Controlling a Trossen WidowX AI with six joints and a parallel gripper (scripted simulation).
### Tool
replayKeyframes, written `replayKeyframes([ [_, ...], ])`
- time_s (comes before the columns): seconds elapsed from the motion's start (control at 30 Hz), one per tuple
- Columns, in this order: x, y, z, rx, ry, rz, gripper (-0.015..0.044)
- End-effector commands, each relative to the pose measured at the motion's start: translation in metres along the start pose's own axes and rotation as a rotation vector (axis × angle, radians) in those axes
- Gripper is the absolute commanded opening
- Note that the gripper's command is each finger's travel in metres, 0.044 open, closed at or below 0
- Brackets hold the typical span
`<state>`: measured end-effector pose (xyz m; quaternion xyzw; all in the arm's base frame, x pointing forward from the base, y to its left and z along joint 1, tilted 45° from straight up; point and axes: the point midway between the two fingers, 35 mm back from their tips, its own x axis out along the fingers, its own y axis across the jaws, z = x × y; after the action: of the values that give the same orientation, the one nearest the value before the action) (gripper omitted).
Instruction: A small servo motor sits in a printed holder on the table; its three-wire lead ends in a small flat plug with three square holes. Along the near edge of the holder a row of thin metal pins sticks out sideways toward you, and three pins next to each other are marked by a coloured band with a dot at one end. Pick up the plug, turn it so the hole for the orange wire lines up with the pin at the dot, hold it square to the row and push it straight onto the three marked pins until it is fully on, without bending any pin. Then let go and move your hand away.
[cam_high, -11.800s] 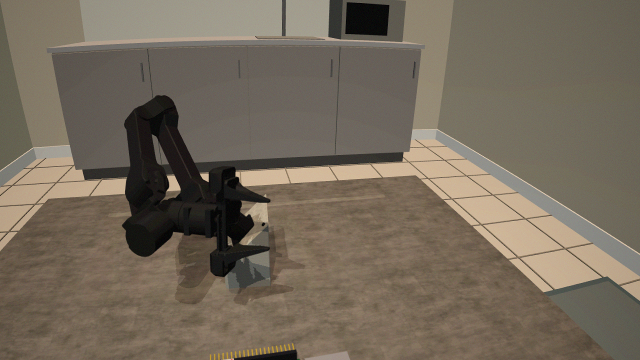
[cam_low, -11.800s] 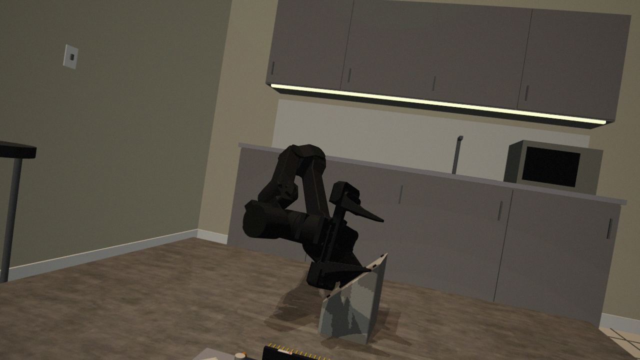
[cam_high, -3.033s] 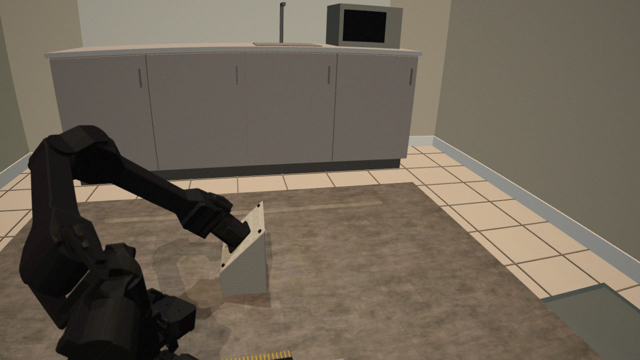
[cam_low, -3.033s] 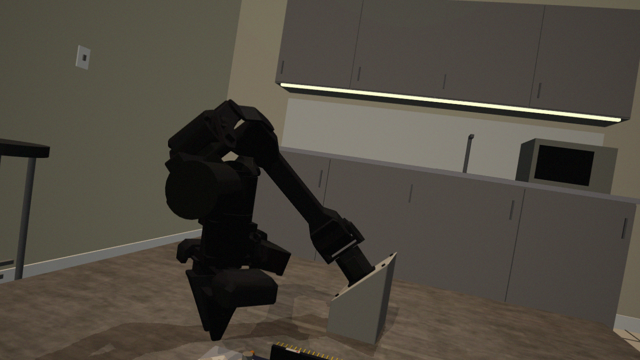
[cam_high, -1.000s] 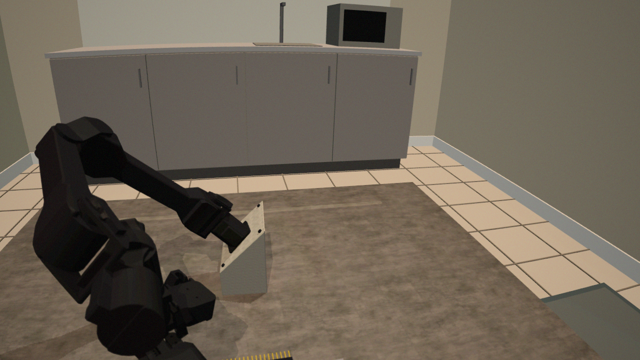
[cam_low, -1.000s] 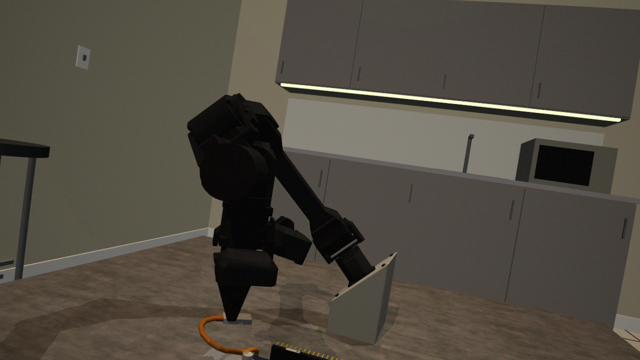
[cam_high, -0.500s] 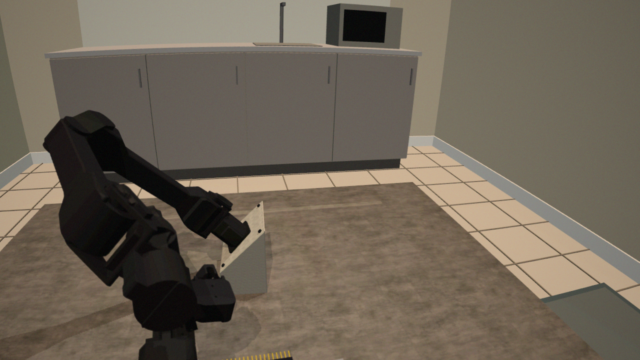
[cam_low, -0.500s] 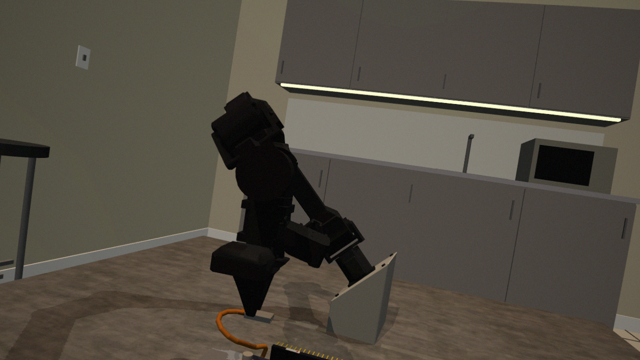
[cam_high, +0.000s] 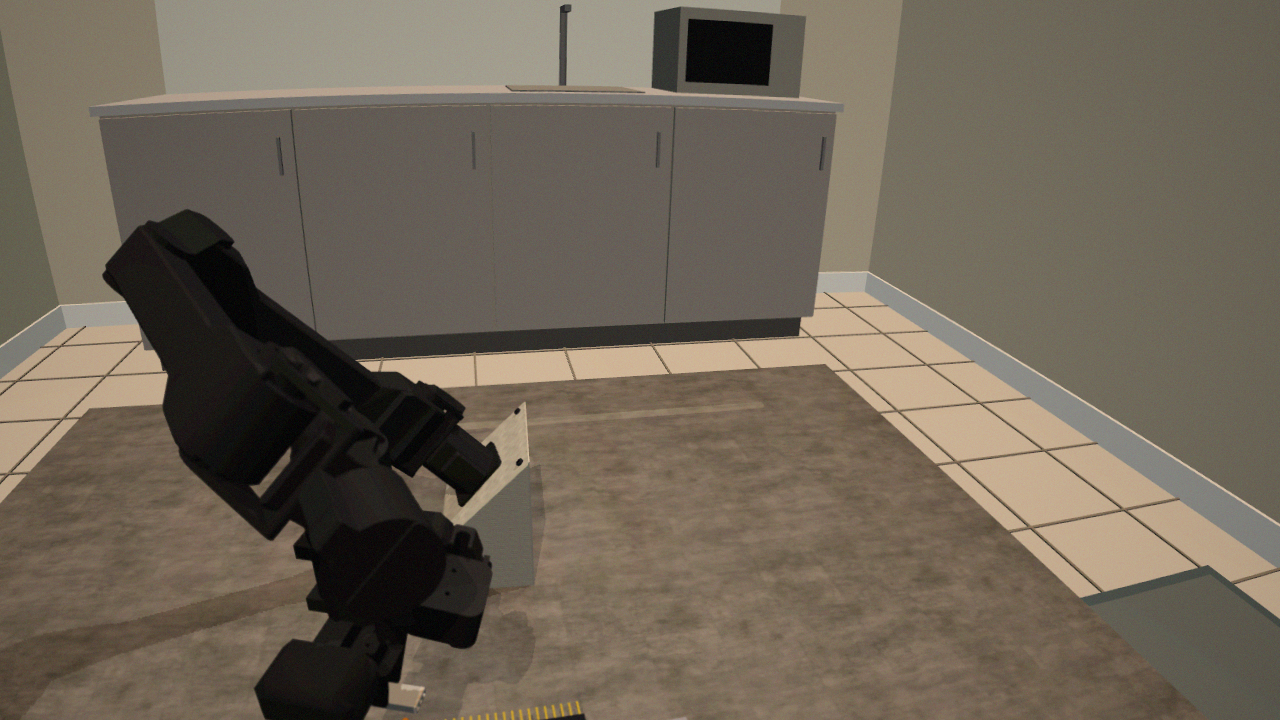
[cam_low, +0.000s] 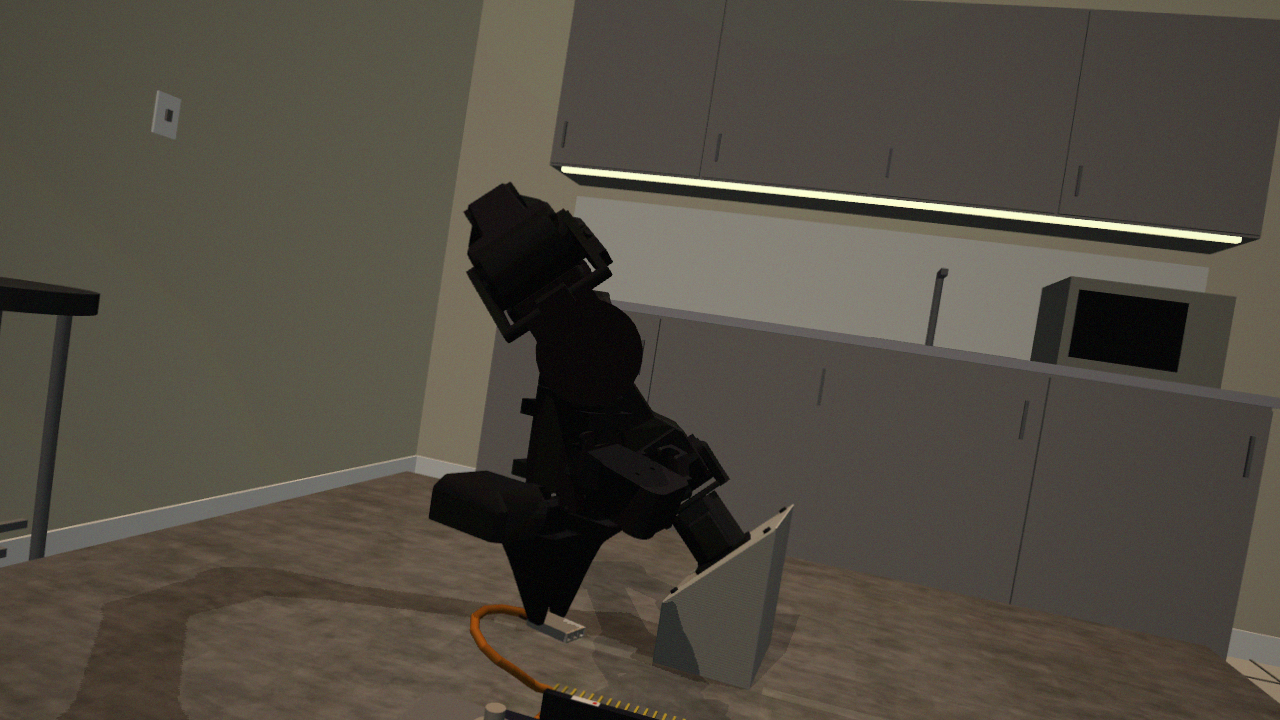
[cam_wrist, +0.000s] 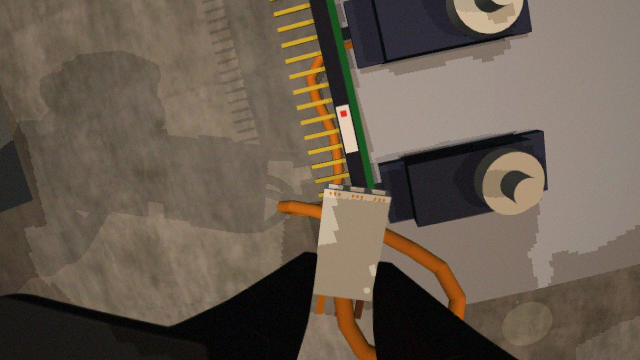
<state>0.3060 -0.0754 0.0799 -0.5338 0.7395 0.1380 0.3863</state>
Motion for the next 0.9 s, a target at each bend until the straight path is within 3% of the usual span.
replayKeyframes([
  [0.0, 0.001, 0.01, 0.003, 0.135, -0.004, 0.005, 0.0],
  [0.87, 0.005, 0.062, 0.011, 0.91, 0.005, 0.005, 0.0],
])
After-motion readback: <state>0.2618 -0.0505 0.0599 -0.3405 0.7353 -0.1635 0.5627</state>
